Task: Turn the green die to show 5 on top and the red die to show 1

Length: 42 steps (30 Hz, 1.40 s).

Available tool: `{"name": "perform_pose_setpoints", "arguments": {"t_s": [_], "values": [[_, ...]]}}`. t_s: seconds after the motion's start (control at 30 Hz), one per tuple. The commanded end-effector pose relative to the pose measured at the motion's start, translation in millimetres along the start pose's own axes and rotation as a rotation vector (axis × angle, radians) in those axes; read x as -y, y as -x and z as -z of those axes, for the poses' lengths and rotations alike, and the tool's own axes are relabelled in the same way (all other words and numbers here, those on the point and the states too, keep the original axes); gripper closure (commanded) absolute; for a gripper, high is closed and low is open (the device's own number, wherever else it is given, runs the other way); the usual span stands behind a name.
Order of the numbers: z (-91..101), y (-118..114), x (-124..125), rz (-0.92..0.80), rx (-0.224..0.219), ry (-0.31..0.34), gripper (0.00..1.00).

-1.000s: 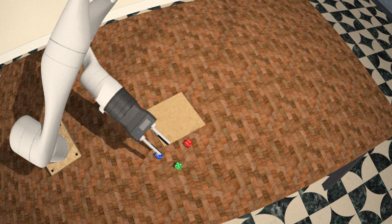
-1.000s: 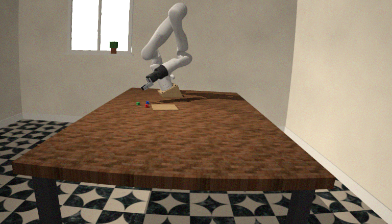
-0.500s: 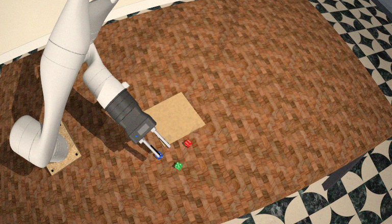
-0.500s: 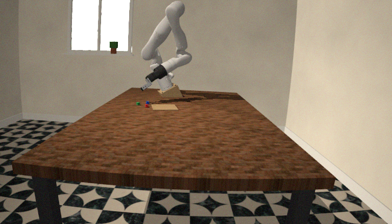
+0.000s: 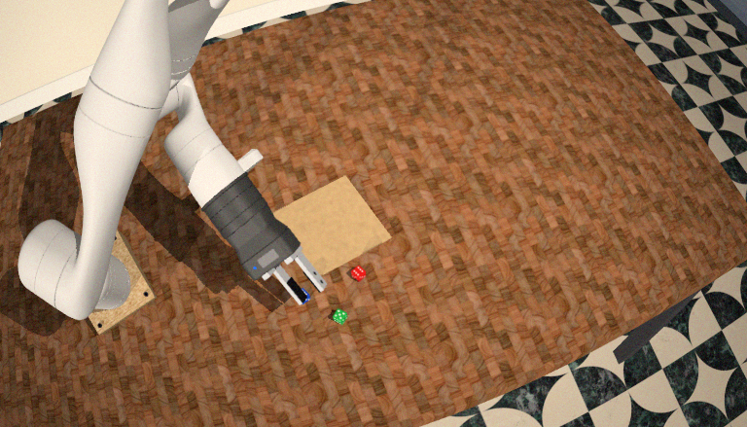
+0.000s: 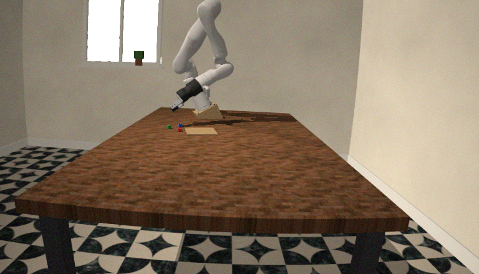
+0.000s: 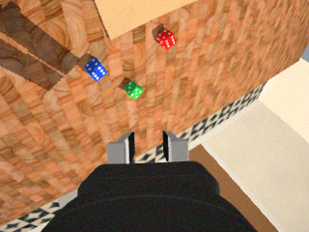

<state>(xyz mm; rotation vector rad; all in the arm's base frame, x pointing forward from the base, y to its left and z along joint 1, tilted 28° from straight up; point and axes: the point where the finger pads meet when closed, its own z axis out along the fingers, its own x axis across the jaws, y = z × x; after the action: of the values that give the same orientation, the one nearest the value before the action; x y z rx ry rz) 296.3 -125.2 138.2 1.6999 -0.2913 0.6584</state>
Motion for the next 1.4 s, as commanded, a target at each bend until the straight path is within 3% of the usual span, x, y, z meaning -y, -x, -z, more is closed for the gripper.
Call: {"name": "perform_pose_setpoints", "arguments": {"t_s": [0.0,0.2,0.27,0.77,0.83,1.37], "values": [[-1.0,-2.2,-2.0,-0.082,0.023,-0.001,0.36],[-4.5,-1.8,-6.1,-0.294,0.08,0.013,0.36],[-4.5,-1.8,-6.1,-0.294,0.08,0.013,0.36],[-13.7,0.5,-20.1,-0.909,0.234,0.102,0.36],[-13.7,0.5,-20.1,-0.909,0.234,0.102,0.36],[-20.9,7.6,-36.7,-1.606,0.377,0.291,0.36]]}}
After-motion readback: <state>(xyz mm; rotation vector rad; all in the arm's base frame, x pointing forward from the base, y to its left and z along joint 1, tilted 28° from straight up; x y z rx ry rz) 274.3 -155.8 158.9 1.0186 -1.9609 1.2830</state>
